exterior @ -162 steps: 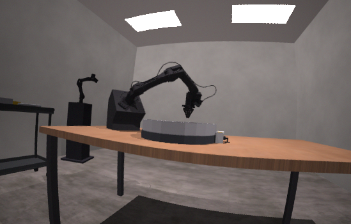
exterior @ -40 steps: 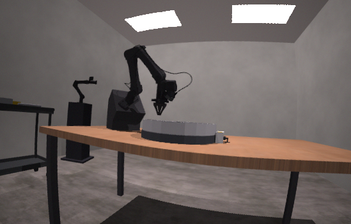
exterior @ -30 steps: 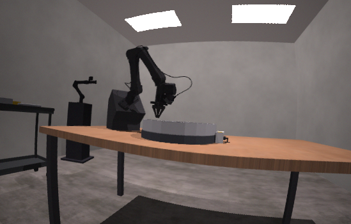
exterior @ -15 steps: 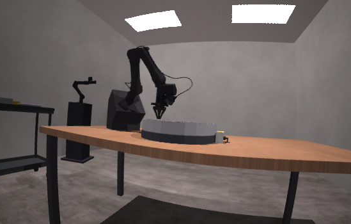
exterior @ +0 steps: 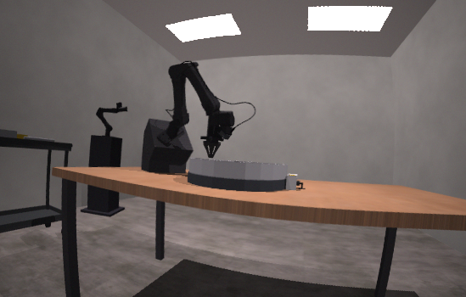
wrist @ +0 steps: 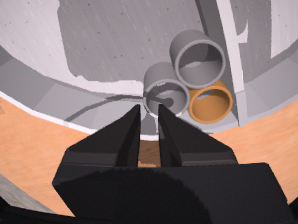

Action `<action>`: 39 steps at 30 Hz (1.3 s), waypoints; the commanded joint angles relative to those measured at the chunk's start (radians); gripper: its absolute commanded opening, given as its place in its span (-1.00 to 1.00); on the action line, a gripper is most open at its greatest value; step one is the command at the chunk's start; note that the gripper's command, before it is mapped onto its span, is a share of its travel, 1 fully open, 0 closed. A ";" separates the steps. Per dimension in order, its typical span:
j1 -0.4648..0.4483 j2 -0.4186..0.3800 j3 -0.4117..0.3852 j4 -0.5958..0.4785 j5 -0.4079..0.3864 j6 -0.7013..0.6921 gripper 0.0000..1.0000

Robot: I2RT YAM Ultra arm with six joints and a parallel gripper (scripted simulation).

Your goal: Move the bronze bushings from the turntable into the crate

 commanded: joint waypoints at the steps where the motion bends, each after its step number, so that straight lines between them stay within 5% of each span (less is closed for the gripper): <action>1: 0.009 -0.005 0.025 0.017 -0.005 -0.005 -0.70; 39: 0.015 -0.004 0.029 0.018 -0.002 -0.001 -0.70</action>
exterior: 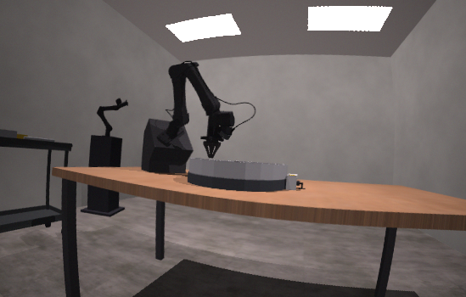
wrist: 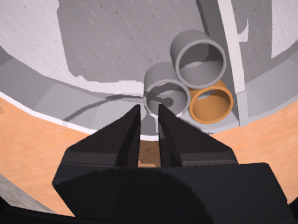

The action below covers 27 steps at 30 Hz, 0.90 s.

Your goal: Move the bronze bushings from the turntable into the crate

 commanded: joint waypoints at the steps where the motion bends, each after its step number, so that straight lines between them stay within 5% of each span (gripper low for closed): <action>1: 0.015 -0.009 0.029 0.016 -0.002 -0.001 -0.70; 27: 0.016 -0.002 0.033 -0.001 0.002 0.004 -0.70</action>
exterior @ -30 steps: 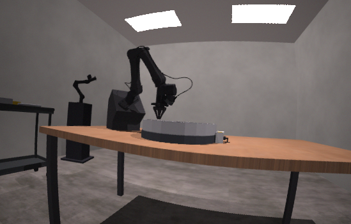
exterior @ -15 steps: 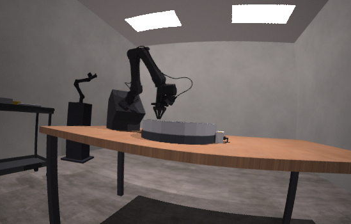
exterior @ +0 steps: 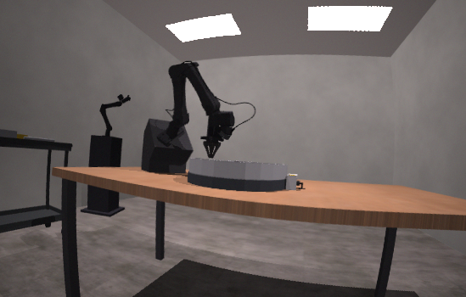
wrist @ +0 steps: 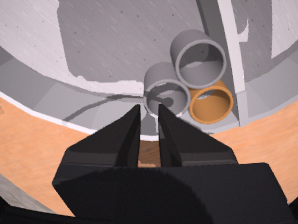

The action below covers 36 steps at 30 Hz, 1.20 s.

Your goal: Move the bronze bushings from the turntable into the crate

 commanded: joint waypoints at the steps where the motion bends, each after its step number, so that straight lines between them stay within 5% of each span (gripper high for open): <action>1: 0.016 -0.002 0.033 -0.001 0.002 0.004 -0.70; 36: 0.017 0.004 0.036 -0.015 0.006 0.007 -0.70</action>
